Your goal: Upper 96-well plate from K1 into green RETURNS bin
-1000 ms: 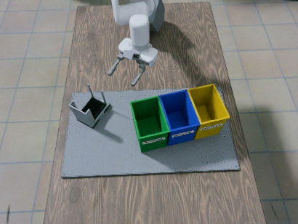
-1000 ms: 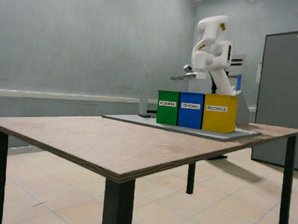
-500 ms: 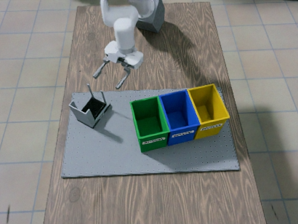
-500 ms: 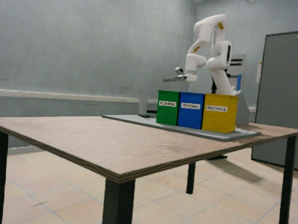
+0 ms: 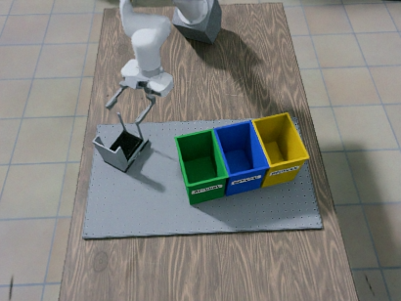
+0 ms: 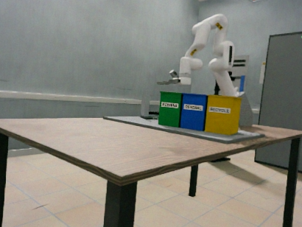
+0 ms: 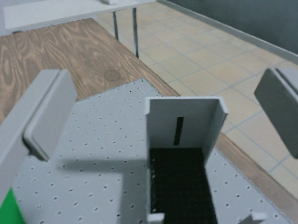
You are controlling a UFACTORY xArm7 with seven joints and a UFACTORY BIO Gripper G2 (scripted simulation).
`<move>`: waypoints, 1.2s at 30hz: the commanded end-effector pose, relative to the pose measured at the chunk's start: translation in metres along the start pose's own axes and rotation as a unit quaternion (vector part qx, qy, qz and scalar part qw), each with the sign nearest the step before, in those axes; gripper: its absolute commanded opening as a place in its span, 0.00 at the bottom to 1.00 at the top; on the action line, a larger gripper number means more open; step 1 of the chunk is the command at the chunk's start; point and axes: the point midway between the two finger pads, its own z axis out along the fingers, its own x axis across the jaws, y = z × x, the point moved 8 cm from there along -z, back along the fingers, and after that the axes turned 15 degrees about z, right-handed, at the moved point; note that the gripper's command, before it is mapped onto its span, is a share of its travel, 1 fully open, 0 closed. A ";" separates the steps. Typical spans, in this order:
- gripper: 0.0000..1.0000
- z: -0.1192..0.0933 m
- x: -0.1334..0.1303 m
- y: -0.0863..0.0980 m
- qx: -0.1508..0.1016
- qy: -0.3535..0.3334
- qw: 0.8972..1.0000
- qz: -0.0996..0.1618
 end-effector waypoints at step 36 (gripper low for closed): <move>0.37 0.024 -0.038 -0.020 0.000 0.002 1.000 0.004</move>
